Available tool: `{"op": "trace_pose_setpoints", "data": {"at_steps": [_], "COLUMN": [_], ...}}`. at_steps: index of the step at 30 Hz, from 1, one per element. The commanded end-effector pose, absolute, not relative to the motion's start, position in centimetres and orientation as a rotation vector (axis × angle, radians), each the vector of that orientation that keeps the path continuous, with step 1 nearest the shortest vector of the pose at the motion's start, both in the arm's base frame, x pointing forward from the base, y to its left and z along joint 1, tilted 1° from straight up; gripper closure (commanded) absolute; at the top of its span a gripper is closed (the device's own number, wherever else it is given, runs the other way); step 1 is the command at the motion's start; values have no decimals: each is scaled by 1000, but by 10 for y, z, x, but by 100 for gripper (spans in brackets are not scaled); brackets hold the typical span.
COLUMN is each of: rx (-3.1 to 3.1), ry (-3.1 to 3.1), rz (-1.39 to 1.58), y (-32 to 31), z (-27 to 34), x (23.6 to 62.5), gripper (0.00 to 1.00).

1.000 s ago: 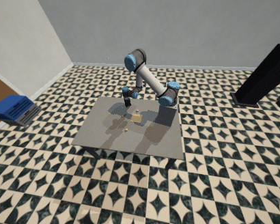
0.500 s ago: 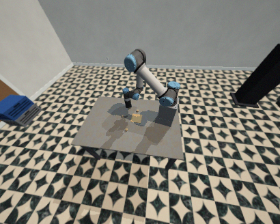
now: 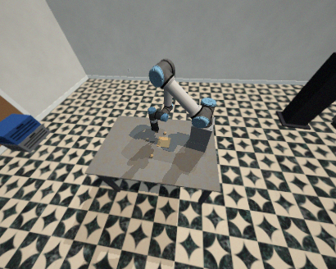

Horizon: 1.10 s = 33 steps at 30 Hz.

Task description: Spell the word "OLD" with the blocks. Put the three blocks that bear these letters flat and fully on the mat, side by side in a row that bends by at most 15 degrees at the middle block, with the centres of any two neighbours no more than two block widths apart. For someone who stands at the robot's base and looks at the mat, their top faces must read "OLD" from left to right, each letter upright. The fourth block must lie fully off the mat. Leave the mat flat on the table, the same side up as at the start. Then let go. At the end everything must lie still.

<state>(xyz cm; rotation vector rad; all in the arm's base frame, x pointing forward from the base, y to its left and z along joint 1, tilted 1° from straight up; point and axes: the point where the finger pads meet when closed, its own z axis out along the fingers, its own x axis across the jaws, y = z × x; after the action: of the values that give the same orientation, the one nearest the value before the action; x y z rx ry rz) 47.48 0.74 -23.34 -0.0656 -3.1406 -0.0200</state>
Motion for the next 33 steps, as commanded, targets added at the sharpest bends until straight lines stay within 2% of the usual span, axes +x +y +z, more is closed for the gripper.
{"op": "trace_pose_setpoints", "data": {"at_steps": [1,33], "rx": [-284,-1390], "ry": [-3129,-2812], "rz": [-20,-19], "y": [16,67], "z": [-232,-226], "x": [465,410], "gripper": [51,51]}}
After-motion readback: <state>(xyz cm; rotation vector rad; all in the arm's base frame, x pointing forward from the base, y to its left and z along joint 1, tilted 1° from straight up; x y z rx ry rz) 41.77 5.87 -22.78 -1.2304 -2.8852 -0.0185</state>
